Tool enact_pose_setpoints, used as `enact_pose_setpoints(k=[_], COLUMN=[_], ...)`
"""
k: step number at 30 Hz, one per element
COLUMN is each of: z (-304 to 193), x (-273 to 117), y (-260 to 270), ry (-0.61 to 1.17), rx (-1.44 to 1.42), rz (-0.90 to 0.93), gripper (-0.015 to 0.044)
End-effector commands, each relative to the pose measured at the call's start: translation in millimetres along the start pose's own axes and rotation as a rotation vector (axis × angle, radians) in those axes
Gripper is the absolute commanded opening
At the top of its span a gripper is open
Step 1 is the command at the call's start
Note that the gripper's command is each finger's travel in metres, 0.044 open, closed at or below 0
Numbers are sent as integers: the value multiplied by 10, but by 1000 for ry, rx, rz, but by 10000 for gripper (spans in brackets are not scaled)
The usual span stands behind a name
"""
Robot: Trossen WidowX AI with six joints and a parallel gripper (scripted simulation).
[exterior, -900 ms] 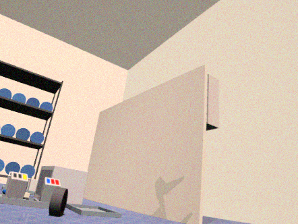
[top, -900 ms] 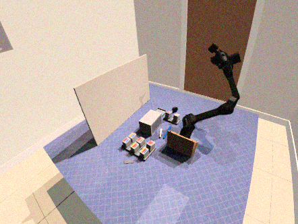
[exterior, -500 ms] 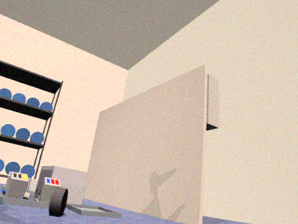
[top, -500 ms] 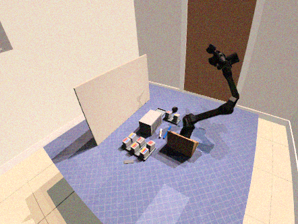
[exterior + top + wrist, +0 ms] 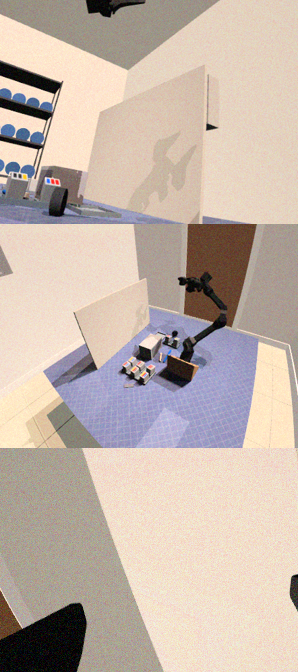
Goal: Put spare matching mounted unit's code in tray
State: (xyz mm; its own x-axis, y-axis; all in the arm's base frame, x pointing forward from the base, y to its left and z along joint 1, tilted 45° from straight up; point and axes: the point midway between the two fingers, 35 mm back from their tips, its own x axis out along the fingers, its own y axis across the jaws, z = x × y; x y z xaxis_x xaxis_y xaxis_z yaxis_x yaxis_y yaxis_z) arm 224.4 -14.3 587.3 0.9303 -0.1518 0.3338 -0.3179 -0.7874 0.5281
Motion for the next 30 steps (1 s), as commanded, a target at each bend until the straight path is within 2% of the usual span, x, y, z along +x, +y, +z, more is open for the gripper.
enact_pose_setpoints(k=[1, 9, 17, 23, 29, 30], z=[209, 969, 1811, 2437, 2978, 2978], x=[248, 711, 709, 417, -41, -41], y=[-326, -1379, -2441, -3149, -3660, -3660], ry=[-79, -297, -397, -333, -90, -90], rx=[-150, -632, -1187, -1643, -2072, -2072], rz=[-86, -431, -915, -1389, -1951, -1951], gripper=[440, 440, 440, 440, 440, 440])
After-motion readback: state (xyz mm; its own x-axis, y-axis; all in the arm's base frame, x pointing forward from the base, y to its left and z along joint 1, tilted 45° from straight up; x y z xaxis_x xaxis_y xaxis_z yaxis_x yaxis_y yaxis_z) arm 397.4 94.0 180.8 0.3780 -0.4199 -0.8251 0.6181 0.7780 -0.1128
